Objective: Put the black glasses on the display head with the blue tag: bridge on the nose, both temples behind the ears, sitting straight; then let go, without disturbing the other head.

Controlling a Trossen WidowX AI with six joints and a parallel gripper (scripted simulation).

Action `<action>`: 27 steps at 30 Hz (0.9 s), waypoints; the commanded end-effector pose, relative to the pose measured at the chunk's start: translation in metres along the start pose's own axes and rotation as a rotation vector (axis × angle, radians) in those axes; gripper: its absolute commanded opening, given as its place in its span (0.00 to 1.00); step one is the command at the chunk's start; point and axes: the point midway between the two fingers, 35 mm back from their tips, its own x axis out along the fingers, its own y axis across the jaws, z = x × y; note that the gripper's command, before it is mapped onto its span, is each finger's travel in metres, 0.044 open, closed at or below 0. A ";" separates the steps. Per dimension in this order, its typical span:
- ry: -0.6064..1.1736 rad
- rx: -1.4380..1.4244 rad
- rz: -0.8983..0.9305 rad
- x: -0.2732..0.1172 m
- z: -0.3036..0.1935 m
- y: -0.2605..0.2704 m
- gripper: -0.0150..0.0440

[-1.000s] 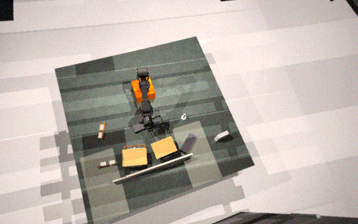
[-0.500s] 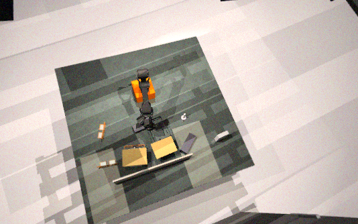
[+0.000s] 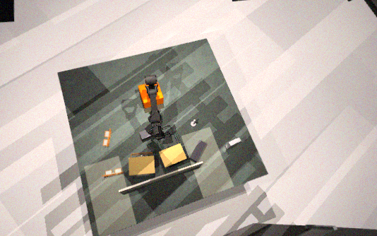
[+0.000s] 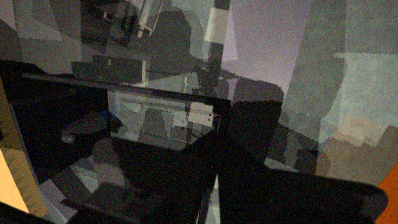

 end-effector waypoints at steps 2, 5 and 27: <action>-0.001 0.004 -0.002 -0.001 0.000 0.009 0.25; -0.001 0.004 -0.002 -0.001 0.000 0.014 0.25; -0.001 0.004 0.000 0.000 0.000 0.046 0.25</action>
